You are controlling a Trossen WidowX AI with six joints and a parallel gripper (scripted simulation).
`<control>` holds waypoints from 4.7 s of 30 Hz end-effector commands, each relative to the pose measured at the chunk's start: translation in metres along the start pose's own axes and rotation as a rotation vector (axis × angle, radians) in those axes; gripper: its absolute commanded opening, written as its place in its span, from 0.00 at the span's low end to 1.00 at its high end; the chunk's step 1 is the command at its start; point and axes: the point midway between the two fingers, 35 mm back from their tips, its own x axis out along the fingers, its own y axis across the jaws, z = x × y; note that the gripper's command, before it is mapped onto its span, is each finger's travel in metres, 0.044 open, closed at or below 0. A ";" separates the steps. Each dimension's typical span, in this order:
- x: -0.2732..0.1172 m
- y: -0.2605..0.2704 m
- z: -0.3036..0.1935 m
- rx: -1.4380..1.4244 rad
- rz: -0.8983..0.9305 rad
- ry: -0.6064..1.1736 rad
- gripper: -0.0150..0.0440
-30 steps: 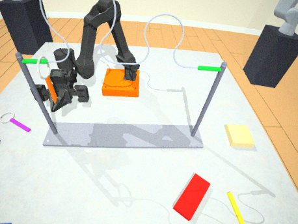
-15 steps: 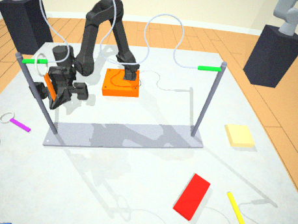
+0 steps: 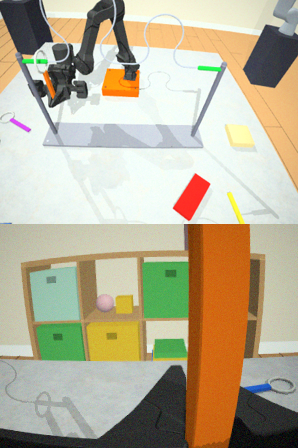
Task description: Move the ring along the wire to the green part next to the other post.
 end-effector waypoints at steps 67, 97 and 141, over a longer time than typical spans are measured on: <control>0.001 0.092 0.008 0.308 0.009 -0.001 0.00; -0.033 0.162 0.057 0.818 0.124 0.256 0.00; -0.063 0.195 0.186 1.633 0.432 0.391 0.00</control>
